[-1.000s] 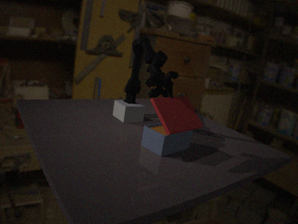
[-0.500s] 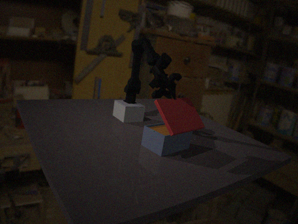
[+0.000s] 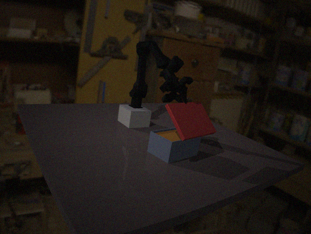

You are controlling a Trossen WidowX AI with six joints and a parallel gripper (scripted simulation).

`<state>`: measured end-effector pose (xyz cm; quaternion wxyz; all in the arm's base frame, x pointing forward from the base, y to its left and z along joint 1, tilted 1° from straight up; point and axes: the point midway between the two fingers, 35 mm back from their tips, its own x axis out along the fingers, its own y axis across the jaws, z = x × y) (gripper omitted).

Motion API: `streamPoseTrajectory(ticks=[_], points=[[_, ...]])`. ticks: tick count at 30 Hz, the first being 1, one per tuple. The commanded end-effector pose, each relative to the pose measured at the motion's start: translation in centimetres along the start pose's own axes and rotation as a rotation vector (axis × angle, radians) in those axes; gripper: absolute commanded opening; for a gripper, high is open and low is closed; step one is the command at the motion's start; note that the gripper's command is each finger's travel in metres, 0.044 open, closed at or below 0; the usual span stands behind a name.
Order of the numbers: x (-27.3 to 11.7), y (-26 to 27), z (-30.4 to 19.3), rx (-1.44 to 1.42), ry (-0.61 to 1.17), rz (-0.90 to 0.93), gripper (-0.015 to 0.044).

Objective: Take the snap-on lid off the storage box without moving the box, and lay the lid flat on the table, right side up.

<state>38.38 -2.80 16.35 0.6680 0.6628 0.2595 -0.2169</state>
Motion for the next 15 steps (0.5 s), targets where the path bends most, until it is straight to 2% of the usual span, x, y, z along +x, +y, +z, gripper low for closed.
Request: streamPoseTrajectory(ticks=[1, 15], points=[[-0.5, 0.5, -0.7, 0.000, -0.004, 0.022, 0.0000], [-0.7, 0.3, -3.5, 0.002, -0.002, 0.022, 0.0000]])
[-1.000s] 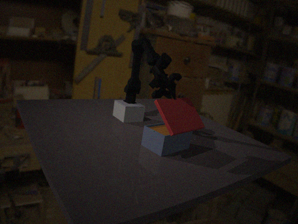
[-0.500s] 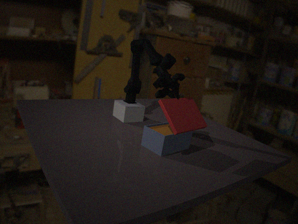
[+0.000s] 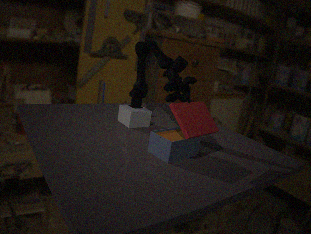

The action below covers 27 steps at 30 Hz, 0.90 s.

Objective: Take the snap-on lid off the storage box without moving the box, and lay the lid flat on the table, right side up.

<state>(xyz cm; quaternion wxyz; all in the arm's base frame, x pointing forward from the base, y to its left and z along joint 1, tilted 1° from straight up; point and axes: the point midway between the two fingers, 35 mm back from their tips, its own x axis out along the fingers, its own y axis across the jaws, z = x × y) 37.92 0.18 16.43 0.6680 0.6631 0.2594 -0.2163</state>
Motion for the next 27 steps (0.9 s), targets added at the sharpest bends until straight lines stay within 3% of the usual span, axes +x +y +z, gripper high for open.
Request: streamPoseTrajectory(ticks=[1, 27], points=[[-0.5, 0.5, -0.7, 0.002, -0.003, 0.021, 0.0000], [-0.9, 0.1, -5.9, 0.006, 0.000, 0.020, 0.0000]])
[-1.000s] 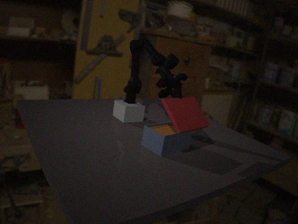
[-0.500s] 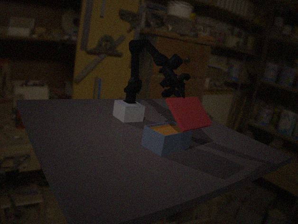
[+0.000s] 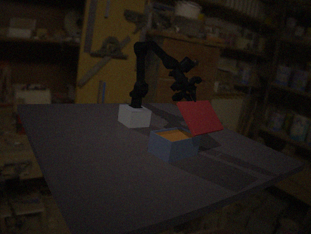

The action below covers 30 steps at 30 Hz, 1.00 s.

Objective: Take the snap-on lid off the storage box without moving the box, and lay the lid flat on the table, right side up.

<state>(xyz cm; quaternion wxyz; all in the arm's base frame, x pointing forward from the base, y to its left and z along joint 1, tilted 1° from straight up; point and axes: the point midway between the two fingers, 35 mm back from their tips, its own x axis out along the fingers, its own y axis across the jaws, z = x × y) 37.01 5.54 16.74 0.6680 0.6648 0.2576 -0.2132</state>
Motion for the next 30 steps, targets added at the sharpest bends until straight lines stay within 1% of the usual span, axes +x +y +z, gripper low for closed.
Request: streamPoseTrajectory(ticks=[1, 30], points=[[-0.3, 0.3, -0.6, 0.005, -0.002, 0.013, 0.0000], [-0.8, -0.1, -6.4, 0.009, 0.002, 0.012, 0.0000]])
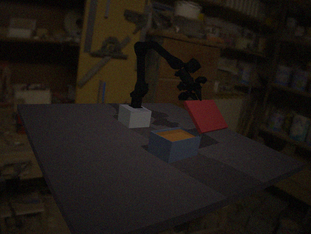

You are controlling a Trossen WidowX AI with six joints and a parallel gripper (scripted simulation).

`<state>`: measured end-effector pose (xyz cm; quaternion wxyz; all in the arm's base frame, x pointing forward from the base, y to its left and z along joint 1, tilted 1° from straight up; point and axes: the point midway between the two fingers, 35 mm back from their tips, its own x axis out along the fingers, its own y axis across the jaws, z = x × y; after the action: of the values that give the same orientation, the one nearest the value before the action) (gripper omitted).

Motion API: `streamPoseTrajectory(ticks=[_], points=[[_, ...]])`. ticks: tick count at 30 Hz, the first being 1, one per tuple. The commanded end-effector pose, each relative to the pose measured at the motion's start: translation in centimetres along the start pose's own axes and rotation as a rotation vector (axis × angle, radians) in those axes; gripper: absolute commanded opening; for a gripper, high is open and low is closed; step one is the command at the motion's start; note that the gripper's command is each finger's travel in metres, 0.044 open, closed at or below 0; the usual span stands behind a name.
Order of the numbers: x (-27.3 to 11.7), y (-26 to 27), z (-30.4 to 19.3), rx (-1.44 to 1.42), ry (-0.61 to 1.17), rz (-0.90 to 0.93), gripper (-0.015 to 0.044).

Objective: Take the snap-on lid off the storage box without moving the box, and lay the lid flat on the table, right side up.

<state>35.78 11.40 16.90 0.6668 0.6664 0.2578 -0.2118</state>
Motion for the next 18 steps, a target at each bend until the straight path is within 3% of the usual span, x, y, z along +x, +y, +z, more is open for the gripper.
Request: streamPoseTrajectory(ticks=[1, 18], points=[[-0.1, 0.4, -0.7, 0.006, -0.002, 0.010, 0.0000], [-0.4, 0.2, -4.1, 0.009, 0.000, 0.010, 0.0000]])
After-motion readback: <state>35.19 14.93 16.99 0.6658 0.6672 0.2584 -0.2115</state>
